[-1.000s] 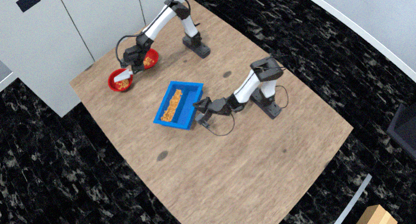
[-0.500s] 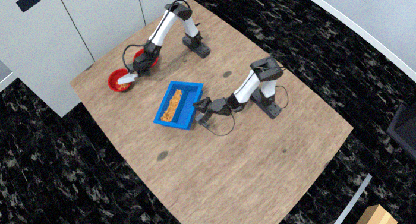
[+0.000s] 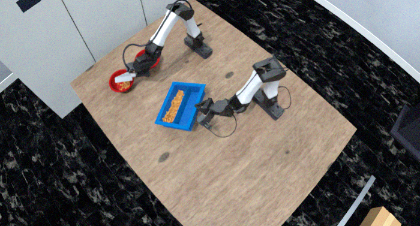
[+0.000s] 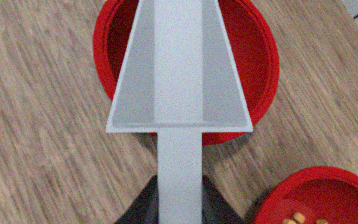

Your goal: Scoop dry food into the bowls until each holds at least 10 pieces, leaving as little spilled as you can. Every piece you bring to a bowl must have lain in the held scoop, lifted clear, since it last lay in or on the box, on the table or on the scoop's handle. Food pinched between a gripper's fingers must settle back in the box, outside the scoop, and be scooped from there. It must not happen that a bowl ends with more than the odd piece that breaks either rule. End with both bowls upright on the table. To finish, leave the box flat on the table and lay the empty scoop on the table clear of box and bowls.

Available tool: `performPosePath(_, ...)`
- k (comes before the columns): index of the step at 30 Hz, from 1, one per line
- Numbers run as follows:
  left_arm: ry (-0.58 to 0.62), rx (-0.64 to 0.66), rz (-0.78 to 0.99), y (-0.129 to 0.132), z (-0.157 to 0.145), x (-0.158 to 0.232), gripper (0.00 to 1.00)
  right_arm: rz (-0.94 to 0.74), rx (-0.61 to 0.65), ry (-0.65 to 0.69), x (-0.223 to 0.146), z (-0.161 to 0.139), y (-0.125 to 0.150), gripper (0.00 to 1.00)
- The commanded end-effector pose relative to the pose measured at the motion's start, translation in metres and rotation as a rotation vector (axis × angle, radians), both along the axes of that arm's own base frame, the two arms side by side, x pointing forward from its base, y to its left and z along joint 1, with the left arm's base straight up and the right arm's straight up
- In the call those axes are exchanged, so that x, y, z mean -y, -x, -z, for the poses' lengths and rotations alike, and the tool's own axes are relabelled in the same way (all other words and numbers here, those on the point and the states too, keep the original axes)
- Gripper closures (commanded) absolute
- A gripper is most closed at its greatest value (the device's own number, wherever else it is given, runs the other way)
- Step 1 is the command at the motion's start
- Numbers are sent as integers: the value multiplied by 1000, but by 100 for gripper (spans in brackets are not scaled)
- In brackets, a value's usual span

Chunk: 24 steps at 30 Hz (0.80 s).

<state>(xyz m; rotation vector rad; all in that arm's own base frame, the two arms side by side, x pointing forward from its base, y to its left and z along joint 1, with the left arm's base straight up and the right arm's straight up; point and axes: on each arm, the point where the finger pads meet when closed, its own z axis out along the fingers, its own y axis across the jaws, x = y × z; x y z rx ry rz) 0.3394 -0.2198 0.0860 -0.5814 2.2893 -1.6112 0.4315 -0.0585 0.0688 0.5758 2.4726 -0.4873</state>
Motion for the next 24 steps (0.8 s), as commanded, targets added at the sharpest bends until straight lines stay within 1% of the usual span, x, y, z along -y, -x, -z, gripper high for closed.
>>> performPosePath(1,17,98,33,-15,-22,5,100,-4,75,16,1,-25,-10,100)
performPosePath(4,18,100,35,-15,-23,5,100,-4,75,16,1,-25,-10,100)
performPosePath(5,24,122,40,-14,-31,7,100,-1,78,14,1,-25,-10,100)
performPosePath(7,18,90,35,-16,-17,5,100,-4,76,16,1,-25,-10,100)
performPosePath(9,26,111,35,-15,-24,5,100,-4,76,16,1,-25,-10,100)
performPosePath(10,23,96,36,-15,-17,5,100,-4,76,16,1,-25,-10,100)
performPosePath(12,31,115,33,-15,-23,4,100,-4,76,16,1,-25,-10,100)
performPosePath(13,29,101,32,-16,-17,3,100,-4,76,16,1,-25,-10,100)
performPosePath(14,27,91,32,-12,-13,2,100,-4,77,16,1,-25,-10,100)
performPosePath(15,24,71,31,-3,-5,-1,100,-4,77,16,1,-25,-10,100)
performPosePath(17,29,80,31,-8,-6,1,100,-4,77,16,1,-25,-10,100)
performPosePath(18,28,71,33,-3,-3,0,100,-4,77,16,1,-25,-10,100)
performPosePath(21,34,79,29,-3,-7,-1,100,-4,77,16,1,-25,-10,100)
performPosePath(22,39,105,33,-11,-13,2,100,-5,79,16,1,-25,-11,100)
performPosePath(24,42,105,26,-13,-12,1,100,-5,79,16,1,-25,-11,100)
